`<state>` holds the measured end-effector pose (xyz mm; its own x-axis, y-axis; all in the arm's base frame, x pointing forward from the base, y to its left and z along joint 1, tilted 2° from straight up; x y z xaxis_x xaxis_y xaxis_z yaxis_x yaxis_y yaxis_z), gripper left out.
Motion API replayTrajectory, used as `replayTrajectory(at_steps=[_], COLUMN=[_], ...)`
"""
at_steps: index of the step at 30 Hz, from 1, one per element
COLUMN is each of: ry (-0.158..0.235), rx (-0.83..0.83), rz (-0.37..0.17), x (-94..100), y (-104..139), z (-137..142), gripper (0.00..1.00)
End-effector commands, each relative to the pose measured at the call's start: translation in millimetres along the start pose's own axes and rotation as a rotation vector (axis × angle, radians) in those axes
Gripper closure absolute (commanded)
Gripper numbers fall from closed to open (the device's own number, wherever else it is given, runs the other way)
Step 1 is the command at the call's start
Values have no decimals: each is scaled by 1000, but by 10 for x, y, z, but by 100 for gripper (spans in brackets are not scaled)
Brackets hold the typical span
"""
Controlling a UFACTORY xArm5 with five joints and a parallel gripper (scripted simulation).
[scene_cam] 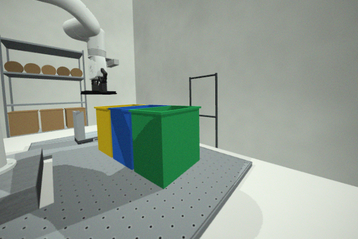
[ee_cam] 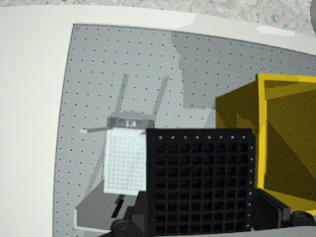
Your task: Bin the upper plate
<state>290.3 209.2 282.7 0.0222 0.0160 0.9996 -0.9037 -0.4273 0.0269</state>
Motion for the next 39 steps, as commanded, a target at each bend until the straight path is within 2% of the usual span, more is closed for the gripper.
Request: replayTrajectory(at_steps=[1, 39], ry=[-1, -9], rx=[1, 1], rz=[4, 4], x=[10, -49], y=[-2, 70], z=[97, 1229], gripper=[100, 100])
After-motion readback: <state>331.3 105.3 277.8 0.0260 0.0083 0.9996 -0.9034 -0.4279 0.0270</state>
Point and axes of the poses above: the point where the finger pads meet when closed, its own x axis back along the fingers, its own z axis across the jaws, y = z × x, the point moved 8 cm from there along x, back along the fingers, and after that the axes turned 11 degrees about x, right-handed, at the moved point
